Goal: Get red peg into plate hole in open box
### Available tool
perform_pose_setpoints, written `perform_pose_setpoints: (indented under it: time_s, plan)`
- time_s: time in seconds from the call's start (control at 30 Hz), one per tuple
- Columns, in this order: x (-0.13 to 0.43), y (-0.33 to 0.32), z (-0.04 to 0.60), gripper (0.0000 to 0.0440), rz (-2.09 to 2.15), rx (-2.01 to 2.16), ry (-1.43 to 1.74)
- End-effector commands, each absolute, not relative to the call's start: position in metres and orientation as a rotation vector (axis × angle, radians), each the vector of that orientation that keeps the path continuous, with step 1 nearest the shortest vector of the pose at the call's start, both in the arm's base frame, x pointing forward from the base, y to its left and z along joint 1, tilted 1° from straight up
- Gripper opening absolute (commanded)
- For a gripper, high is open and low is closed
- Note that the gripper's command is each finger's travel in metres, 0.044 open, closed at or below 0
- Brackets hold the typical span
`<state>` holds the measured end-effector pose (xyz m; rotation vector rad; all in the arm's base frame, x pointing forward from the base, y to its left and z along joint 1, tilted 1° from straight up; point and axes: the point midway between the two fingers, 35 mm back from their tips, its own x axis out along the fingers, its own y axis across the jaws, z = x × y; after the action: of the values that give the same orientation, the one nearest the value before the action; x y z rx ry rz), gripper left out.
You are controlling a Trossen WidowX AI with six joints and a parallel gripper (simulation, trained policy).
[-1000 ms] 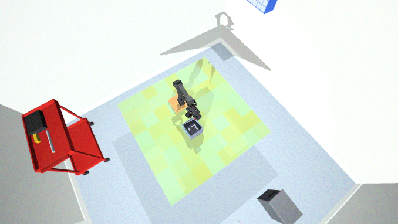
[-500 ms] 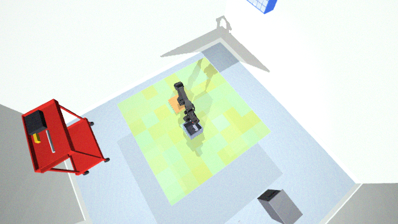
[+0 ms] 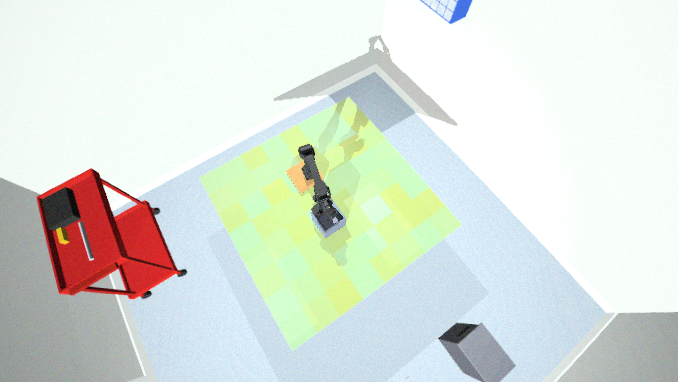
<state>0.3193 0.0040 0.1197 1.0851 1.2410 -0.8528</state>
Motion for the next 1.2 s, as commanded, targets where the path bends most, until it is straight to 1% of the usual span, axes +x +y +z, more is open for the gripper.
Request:
perform_pose_setpoints:
  time_s: [0.0,0.7,0.77,0.9,0.93,1.03,1.17]
  plan:
    - [0.323,0.004,0.106,0.0,-0.848,1.081,1.269]
    - [0.342,0.002,0.057,0.0004,-0.801,1.019,1.322]
    - [0.342,0.001,0.053,0.0031,-0.805,1.007,1.33]
    - [0.343,0.001,0.047,0.0111,-0.807,0.992,1.345]
    - [0.343,0.001,0.046,0.0122,-0.808,0.991,1.351]
    - [0.342,0.003,0.046,0.0123,-0.808,1.003,1.374]
    - [0.346,0.003,0.051,0.0152,-0.796,1.036,1.402]
